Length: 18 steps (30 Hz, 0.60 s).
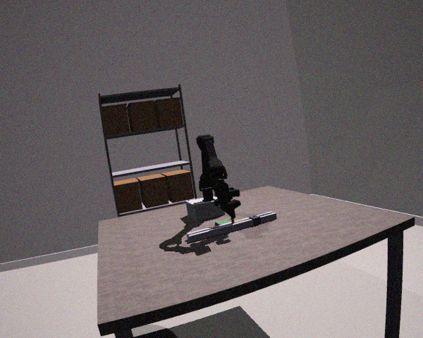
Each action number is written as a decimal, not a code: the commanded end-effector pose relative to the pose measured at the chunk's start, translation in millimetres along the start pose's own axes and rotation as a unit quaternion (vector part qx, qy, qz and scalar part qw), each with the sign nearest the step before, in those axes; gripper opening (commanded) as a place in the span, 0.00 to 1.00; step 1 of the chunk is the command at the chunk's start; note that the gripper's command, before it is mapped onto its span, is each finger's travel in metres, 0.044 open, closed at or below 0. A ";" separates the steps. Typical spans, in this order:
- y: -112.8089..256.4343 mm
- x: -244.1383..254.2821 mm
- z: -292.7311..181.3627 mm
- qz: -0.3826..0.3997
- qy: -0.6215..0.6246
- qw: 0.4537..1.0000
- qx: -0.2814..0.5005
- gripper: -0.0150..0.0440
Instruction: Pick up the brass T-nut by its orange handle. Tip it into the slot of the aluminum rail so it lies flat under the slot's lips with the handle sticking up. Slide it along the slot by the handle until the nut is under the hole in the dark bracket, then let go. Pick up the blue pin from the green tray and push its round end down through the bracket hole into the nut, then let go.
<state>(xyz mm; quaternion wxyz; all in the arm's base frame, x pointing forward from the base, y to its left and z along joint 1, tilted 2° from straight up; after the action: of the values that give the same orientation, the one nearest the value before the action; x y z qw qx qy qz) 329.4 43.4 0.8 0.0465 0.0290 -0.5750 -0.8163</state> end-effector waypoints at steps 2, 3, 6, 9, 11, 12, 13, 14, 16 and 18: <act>-2.6 0.5 8.9 0.000 0.001 1.000 -0.002 0.00; -3.1 0.6 10.3 0.000 0.001 1.000 -0.002 0.00; -4.6 0.9 14.8 0.000 0.001 1.000 -0.002 0.00; -6.1 1.2 19.3 0.000 0.001 1.000 -0.002 0.00; -7.1 1.4 22.5 0.000 0.001 1.000 -0.003 0.00; -7.6 1.5 23.8 0.000 0.001 1.000 -0.003 0.00; -8.1 1.6 25.6 0.000 0.001 1.000 -0.003 0.00; -8.6 1.7 27.0 0.000 0.001 1.000 -0.003 0.00; -9.6 1.9 30.1 0.000 0.001 1.000 -0.003 0.00; -10.5 2.1 32.8 0.000 0.001 1.000 -0.003 0.00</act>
<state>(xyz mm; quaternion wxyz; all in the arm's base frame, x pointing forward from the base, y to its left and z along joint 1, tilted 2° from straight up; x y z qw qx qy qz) 324.4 71.5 1.5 0.0465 0.0289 -0.5740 -0.8170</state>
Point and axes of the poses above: the point midway between the two fingers, 35 mm back from their tips, its own y axis back along the fingers, its own x axis across the jaws, z = x × y, the point moved 1 cm from there along y, back along the fingers, and after that the axes turned 4 degrees about -y, right-handed, at the moved point
